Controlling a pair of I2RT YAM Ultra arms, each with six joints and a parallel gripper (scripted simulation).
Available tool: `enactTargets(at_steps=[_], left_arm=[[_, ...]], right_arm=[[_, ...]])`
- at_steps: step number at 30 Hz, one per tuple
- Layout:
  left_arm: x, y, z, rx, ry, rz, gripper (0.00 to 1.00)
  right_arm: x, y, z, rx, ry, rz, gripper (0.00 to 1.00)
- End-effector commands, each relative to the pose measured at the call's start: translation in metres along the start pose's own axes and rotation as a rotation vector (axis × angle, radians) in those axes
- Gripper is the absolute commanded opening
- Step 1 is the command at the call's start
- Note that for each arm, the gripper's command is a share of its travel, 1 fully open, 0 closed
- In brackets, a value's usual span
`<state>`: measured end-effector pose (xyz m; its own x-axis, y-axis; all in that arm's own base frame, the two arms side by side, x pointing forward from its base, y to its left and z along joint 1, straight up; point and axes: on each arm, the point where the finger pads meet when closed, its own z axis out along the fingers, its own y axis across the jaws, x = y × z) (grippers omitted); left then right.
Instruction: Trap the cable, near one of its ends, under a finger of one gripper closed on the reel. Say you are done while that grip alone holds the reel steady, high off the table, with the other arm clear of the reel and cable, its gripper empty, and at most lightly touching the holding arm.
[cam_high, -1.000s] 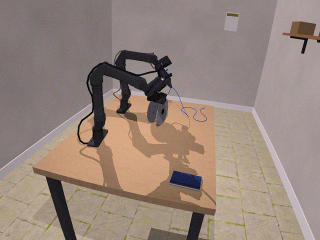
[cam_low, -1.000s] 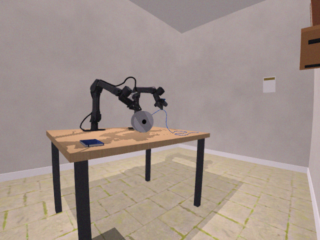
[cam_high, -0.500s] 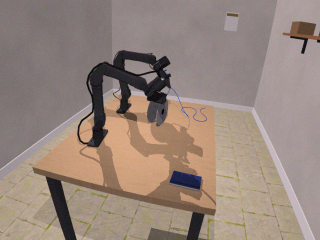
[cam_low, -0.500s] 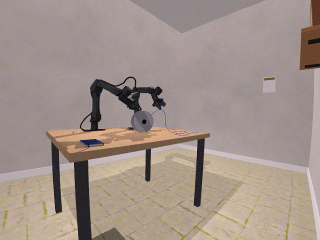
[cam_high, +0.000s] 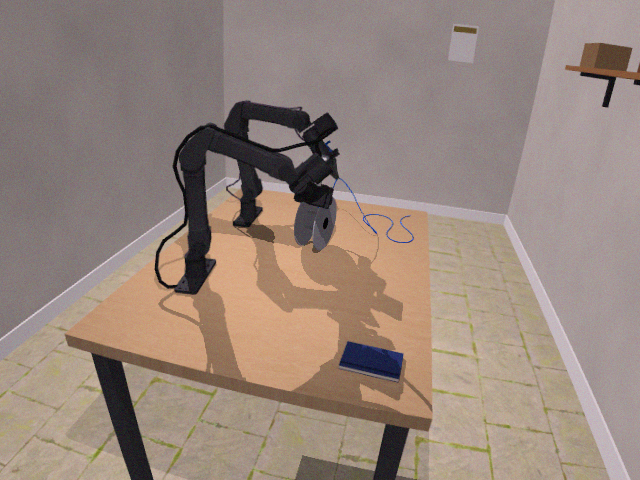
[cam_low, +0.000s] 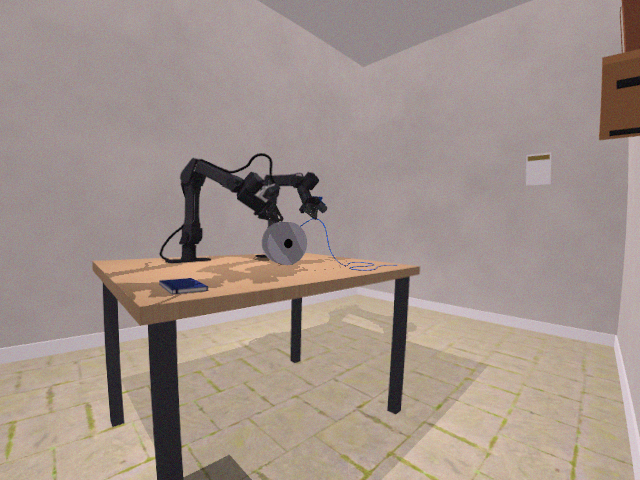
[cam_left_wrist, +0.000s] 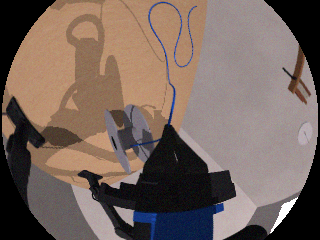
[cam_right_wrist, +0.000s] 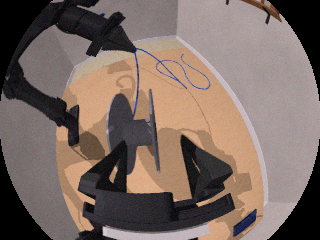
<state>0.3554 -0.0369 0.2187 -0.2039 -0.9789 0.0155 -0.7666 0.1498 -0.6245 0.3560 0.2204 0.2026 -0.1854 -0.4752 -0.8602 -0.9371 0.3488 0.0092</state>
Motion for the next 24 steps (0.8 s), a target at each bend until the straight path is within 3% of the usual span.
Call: enactTargets(at_steps=[1, 4, 11, 16, 24], left_arm=[[0.006, -0.007, -0.01, 0.042, -0.027, -0.003, 0.0], [0.001, -0.007, -0.011, 0.043, -0.034, -0.011, 0.0], [0.026, -0.004, -0.012, 0.04, -0.026, -0.004, 0.0], [0.016, -0.001, -0.009, 0.038, -0.039, -0.019, 0.0], [0.043, -0.003, -0.012, 0.043, -0.027, -0.007, 0.0]], right_arm=[[-0.005, 0.006, -0.001, -0.011, -0.016, -0.008, 0.75], [-0.005, 0.007, -0.001, -0.012, -0.017, -0.009, 0.75], [-0.006, 0.008, -0.002, -0.012, -0.018, -0.011, 0.75], [-0.006, 0.009, -0.002, -0.013, -0.018, -0.011, 0.75], [-0.009, 0.009, -0.003, -0.013, -0.02, -0.015, 0.75]])
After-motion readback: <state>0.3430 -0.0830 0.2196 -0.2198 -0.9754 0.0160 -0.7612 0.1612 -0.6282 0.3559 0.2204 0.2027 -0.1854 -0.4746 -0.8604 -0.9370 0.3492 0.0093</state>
